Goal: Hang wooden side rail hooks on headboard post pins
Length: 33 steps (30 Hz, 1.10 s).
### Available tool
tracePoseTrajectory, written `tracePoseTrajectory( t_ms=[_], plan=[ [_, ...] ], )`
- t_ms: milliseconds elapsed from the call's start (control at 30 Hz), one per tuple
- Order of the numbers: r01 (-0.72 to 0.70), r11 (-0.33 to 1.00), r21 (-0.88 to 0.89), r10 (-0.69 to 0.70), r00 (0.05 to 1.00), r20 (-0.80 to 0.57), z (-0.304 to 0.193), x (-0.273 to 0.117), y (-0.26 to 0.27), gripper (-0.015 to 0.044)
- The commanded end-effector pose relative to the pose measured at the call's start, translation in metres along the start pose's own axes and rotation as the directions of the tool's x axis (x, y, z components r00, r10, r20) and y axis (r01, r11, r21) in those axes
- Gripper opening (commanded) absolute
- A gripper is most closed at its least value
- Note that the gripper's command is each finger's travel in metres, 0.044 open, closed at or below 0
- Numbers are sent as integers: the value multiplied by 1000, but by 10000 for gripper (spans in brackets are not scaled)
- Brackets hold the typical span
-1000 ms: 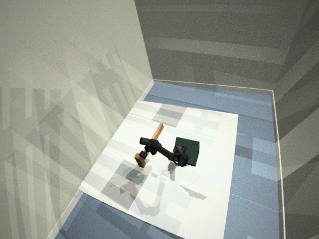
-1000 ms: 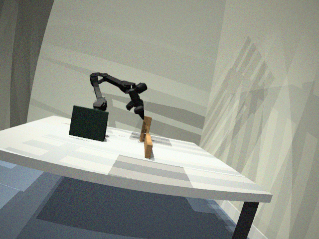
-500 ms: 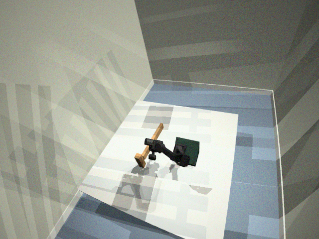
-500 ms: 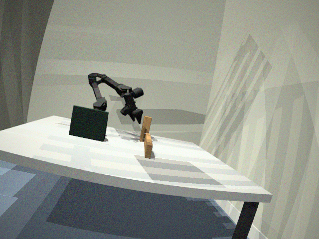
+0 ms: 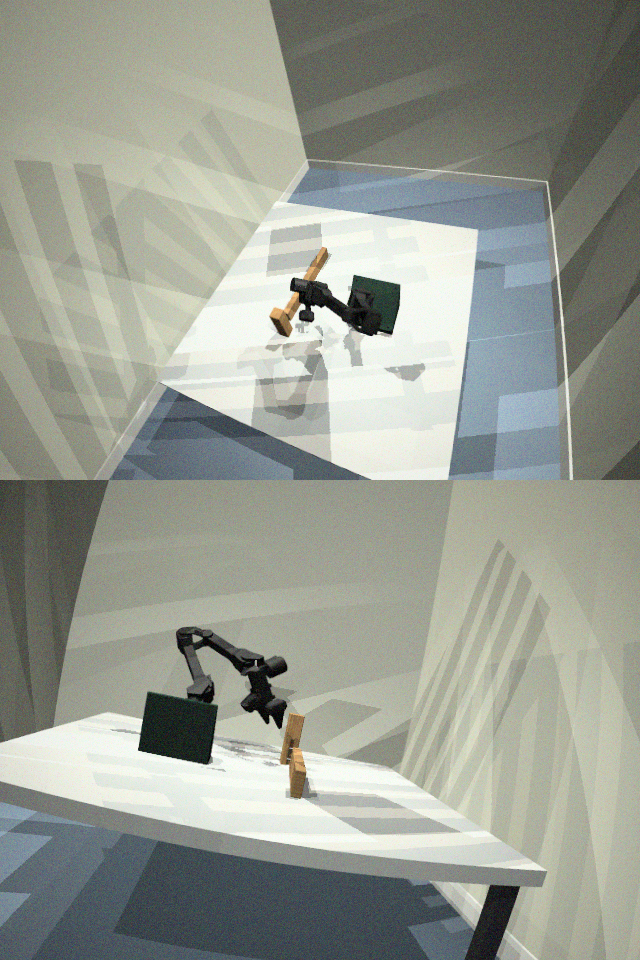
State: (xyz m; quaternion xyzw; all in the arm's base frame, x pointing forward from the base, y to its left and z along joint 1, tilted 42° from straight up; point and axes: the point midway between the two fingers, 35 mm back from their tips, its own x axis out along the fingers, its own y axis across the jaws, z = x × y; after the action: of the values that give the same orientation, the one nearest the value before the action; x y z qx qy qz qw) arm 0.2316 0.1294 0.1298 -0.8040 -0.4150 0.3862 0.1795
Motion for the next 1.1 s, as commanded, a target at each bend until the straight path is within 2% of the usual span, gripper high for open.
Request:
tracePoseTrajectory(
  t_ms=[0,167,267,467,600,767,900,1067],
  plan=[
    [4,1000,-6,-4,1000,0,0,0,-1,440],
    [2,999,37,-1,1000,-7,-2,-1,2,440],
    [-4,969,246,15,999,-42,-10,-3,15,440],
    [36,791,611,13,997,-75,-19,1,34,440],
    [87,567,819,-50,996,-71,-19,11,37,440],
    [132,220,966,-149,984,-101,-25,13,40,440],
    [102,-82,991,-224,967,-118,-28,14,42,440],
    [-14,-429,903,-317,939,-136,-29,14,46,440]
  ],
)
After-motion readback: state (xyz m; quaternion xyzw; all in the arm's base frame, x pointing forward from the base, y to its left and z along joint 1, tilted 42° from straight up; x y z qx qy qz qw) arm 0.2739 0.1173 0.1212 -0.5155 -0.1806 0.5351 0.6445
